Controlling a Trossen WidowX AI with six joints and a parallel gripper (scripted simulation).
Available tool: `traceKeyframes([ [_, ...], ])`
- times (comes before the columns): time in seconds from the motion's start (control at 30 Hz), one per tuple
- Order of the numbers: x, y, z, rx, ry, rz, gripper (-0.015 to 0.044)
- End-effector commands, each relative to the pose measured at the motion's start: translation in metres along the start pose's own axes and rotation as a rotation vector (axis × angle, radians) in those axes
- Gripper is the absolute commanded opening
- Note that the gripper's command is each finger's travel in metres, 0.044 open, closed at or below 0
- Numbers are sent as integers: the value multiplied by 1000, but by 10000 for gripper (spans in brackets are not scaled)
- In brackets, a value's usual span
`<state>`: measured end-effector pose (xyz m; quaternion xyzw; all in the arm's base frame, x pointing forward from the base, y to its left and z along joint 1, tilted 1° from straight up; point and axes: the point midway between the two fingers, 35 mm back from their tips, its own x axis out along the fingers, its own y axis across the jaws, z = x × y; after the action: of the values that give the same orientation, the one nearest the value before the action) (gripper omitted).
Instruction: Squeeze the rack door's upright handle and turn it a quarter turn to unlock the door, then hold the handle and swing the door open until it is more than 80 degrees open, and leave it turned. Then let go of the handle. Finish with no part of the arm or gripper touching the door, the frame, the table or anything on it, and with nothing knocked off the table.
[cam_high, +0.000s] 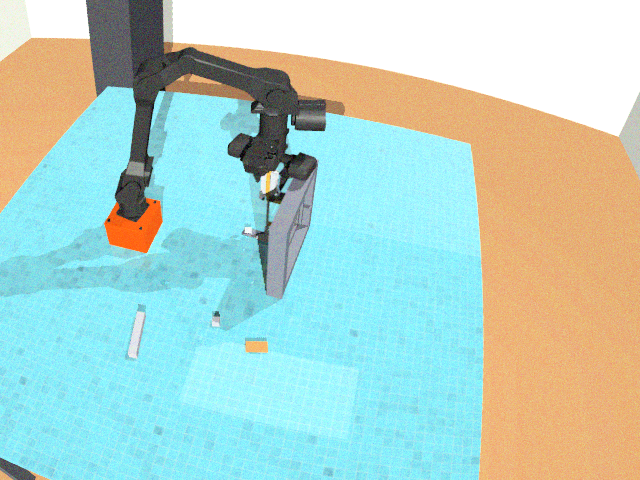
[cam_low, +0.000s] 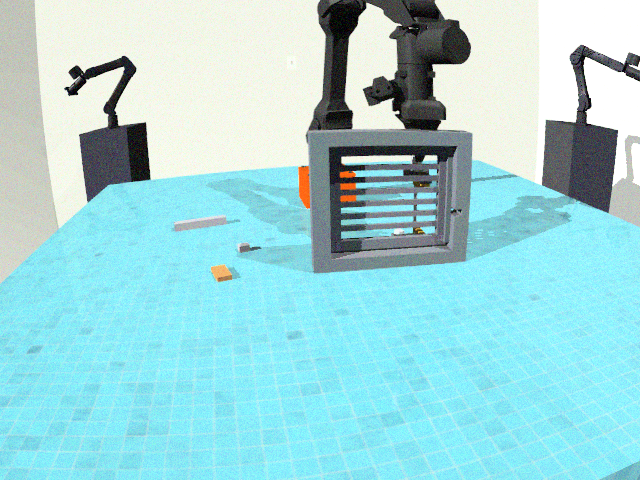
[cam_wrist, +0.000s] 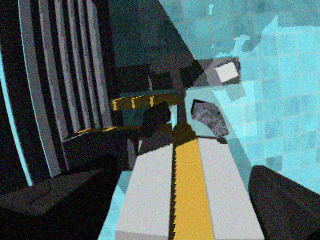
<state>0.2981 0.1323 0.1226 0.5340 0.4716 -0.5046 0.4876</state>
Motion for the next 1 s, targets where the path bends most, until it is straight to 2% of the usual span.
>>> traceKeyframes([
  [0.0, 0, 0, 1, 13, -5, 1, 178],
  [0.13, 0, 0, 1, 13, -5, 1, 73],
  [0.43, 0, 0, 1, 13, -5, 1, 13],
  [0.6, 0, 0, 1, 0, -5, 1, 11],
  [0.97, 0, -9, 6, -231, -5, 0, 11],
])
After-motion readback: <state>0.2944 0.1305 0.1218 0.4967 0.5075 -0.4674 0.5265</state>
